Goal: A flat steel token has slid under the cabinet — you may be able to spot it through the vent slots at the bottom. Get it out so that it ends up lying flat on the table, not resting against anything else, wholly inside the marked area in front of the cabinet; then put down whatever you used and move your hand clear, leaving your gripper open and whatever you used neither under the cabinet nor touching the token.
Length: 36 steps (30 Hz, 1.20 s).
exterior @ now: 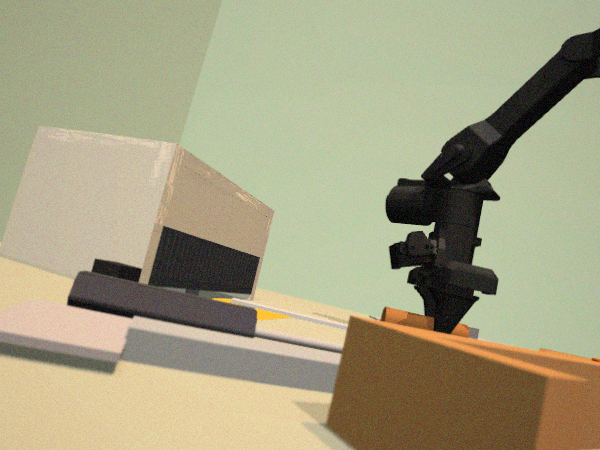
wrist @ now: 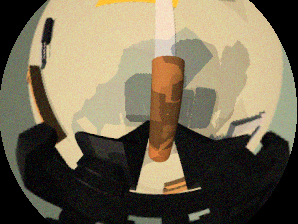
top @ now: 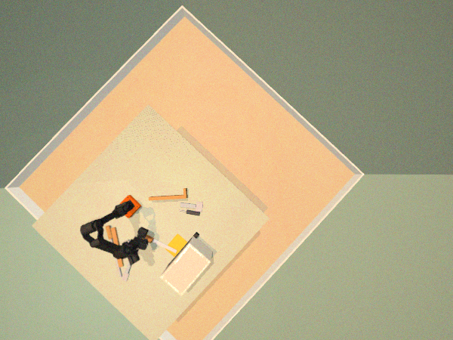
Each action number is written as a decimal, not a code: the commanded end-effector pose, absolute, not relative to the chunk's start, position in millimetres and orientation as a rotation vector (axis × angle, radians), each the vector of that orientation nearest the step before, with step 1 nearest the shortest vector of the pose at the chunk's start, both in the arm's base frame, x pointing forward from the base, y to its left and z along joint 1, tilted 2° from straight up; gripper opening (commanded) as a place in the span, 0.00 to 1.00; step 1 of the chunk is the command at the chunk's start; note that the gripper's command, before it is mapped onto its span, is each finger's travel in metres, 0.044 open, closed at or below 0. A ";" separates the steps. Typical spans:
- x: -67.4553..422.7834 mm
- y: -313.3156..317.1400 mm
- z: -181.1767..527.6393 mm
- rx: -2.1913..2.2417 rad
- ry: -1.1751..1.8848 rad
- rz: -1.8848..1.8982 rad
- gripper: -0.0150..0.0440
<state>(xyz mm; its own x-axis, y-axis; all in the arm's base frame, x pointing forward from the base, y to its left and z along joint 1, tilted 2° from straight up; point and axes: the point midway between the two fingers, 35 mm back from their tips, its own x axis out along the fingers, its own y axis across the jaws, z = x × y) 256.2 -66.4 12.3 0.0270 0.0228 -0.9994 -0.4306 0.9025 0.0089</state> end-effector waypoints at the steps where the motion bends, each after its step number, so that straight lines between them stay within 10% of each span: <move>1: 255.8 -66.7 12.7 -0.314 1.516 0.340 0.25; 36: 253.8 -68.5 14.5 -0.088 1.545 0.118 0.25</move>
